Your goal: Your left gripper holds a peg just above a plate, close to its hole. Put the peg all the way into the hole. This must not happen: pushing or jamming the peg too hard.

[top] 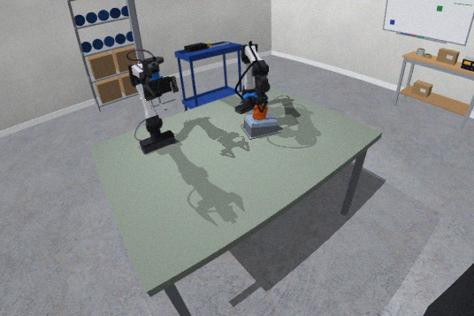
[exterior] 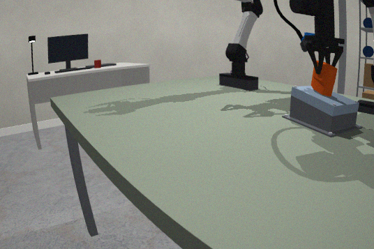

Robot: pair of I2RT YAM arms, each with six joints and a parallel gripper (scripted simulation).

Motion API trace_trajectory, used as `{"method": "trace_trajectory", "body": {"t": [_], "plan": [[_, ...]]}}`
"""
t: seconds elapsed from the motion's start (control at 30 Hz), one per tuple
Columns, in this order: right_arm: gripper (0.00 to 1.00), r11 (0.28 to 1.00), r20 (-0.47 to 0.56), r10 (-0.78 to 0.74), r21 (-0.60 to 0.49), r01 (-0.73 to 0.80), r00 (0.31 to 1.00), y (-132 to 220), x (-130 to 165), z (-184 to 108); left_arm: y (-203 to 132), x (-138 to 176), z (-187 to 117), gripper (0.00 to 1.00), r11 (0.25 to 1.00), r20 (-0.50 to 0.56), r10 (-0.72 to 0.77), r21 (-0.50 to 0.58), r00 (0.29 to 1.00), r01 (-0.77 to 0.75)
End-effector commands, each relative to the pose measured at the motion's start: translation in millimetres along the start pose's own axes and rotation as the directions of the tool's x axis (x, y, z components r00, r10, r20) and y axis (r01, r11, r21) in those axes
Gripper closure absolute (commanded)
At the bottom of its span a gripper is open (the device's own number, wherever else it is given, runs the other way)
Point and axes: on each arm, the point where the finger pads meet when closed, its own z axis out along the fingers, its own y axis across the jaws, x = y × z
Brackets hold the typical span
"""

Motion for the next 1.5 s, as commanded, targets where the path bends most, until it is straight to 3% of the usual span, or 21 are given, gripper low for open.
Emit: {"method": "trace_trajectory", "body": {"t": [0.0, 0.03, 0.23, 0.47, 0.63, 0.8, 0.87, 0.97, 1.2, 1.37, 1.43, 1.47], "plan": [[0.0, 1.0, 0.015, -0.01, -0.008, 0.01, 1.0, 1, -7, -3, 6, 0, -25, 0.66, 0.997, 0.002, 0.001, -0.076, 1.0, 0.0], [0.0, 1.0, 0.0, -0.022, -0.021, 0.022, 1.0, 4, -4, -3, 5, 0, -29, 0.61, 0.998, 0.002, 0.0, -0.07, 1.0, 0.0], [0.0, 0.989, -0.055, -0.092, -0.117, 0.085, 0.994, 19, 12, -5, 3, -1, -46, 0.61, 0.999, 0.005, 0.006, -0.047, 1.0, -0.005], [0.0, 0.986, -0.063, -0.095, -0.146, 0.085, 0.993, 30, 17, -7, -2, 2, -54, 0.61, 0.999, 0.005, 0.008, -0.031, 1.0, -0.008], [0.0, 0.969, -0.068, -0.105, -0.233, 0.086, 0.992, 62, 24, -13, 4, 12, -65, 0.61, 0.993, -0.047, -0.081, -0.088, 0.996, 0.077], [0.0, 0.907, -0.077, -0.132, -0.412, 0.089, 0.988, 131, 39, -34, -3, 16, -53, 0.61, 0.987, -0.095, -0.15, -0.079, 0.984, 0.143], [0.0, 0.907, -0.077, -0.132, -0.412, 0.089, 0.988, 131, 39, -34, -3, 16, -53, 0.61, 0.987, -0.095, -0.15, -0.079, 0.984, 0.143], [0.0, 0.855, -0.073, -0.149, -0.51, 0.092, 0.986, 169, 47, -52, -6, 15, -51, 0.61, 0.988, -0.099, -0.146, -0.067, 0.984, 0.14], [0.0, 0.637, -0.056, -0.209, -0.766, 0.092, 0.976, 263, 73, -129, -2, 15, -55, 0.61, 0.986, -0.085, -0.152, -0.089, 0.985, 0.144], [0.0, 0.493, -0.031, -0.235, -0.865, 0.092, 0.971, 300, 85, -180, 4, 12, -39, 0.61, 0.983, -0.079, -0.156, -0.113, 0.985, 0.147], [0.0, 0.493, -0.031, -0.235, -0.865, 0.092, 0.971, 300, 85, -180, 4, 12, -39, 0.61, 0.983, -0.079, -0.156, -0.113, 0.985, 0.147], [0.0, 0.458, -0.022, -0.236, -0.884, 0.091, 0.972, 307, 86, -193, 3, 11, -33, 0.61, 0.983, -0.08, -0.155, -0.107, 0.985, 0.147]]}}
